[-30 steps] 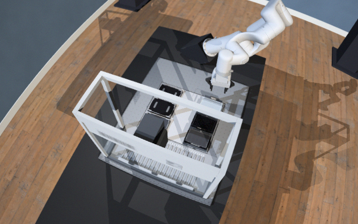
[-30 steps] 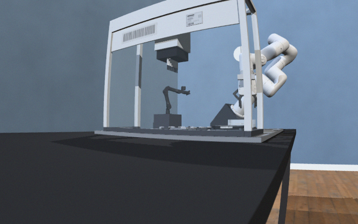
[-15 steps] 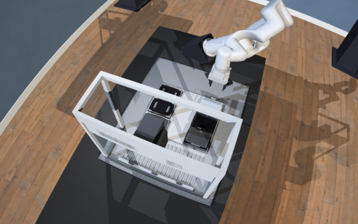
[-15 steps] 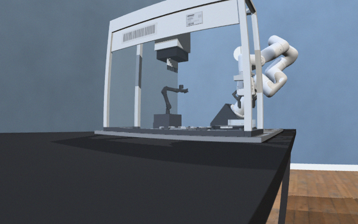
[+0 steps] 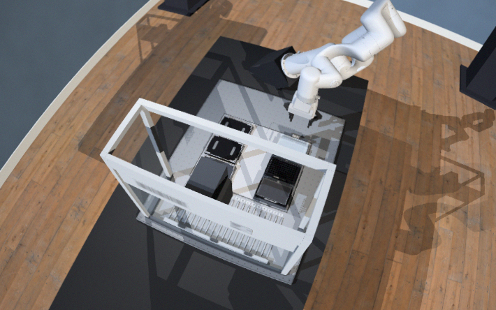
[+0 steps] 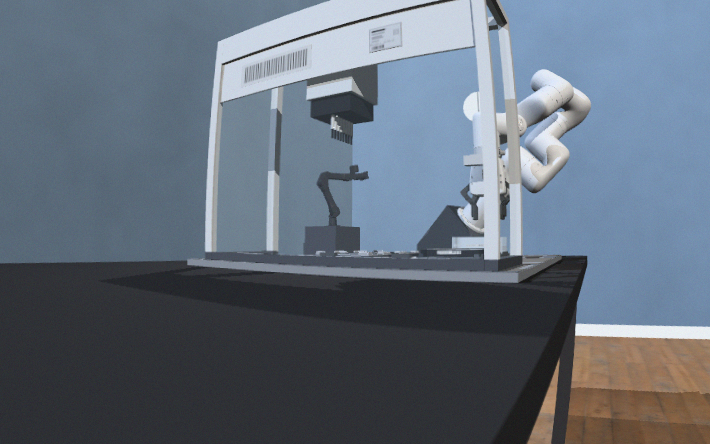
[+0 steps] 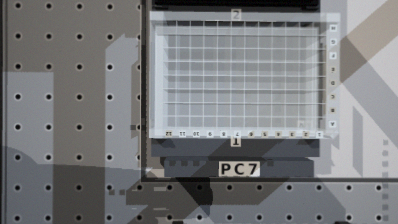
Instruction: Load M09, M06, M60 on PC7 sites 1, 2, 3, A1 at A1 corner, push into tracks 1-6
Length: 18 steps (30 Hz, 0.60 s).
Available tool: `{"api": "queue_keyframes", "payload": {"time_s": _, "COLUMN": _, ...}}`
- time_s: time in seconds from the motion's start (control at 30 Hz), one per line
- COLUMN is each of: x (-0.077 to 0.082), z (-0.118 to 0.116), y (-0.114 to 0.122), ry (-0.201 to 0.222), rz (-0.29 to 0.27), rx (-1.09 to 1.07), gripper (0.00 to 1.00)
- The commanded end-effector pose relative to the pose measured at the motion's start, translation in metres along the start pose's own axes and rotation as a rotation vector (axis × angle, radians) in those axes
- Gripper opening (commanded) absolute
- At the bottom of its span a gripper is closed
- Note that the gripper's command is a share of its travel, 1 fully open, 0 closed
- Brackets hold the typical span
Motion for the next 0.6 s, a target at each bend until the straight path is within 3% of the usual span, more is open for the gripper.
{"api": "queue_keyframes", "payload": {"time_s": 0.0, "x": -0.002, "z": 0.0, "y": -0.001, "ry": 0.002, "rz": 0.005, "rx": 0.001, "gripper": 0.82}}
{"api": "queue_keyframes", "payload": {"time_s": 0.57, "x": -0.027, "z": 0.0, "y": -0.001, "ry": 0.002, "rz": 0.004, "rx": 0.001, "gripper": 0.82}}
Point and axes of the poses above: the point where the finger pads meet when closed, its own x axis back along the fingers, its own z axis across the jaws, y = z × x, the point moved 9 cm from there along x, back along the fingers, and after that the axes turned 13 degrees about x, right-handed, at the moved point
